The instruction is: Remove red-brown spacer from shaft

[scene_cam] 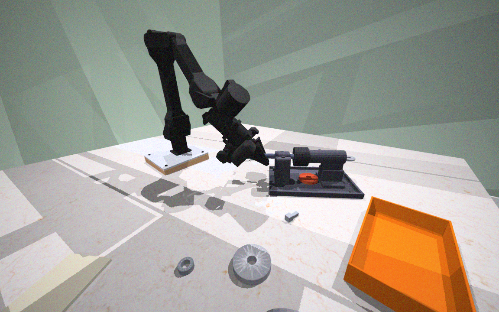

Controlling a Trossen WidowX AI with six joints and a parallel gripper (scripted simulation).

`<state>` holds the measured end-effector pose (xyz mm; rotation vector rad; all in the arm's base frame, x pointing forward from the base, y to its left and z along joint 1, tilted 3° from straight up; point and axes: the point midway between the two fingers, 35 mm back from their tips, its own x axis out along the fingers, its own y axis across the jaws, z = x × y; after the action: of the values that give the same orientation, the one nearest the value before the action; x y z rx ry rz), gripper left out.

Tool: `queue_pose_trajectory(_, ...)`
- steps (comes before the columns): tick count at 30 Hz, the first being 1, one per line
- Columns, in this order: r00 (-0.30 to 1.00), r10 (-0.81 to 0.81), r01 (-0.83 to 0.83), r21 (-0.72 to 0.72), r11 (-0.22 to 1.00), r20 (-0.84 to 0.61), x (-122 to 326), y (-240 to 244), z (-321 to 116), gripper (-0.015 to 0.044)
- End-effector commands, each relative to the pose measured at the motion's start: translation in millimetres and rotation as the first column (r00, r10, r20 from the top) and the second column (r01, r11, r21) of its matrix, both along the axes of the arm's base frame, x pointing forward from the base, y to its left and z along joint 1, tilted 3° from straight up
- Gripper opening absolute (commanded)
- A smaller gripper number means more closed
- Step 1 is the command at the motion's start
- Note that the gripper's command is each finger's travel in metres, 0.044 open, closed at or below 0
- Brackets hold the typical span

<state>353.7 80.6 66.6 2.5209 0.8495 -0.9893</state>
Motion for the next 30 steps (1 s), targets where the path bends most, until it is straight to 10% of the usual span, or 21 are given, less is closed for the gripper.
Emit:
queue_pose_trajectory(1,1.000,-0.001,0.001,0.003,1.000,0.005,3.0,1.4,1.5,0.0000)
queue_pose_trajectory(30,1.000,-0.001,0.001,0.003,1.000,0.006,10.1,7.1,1.9,0.0000)
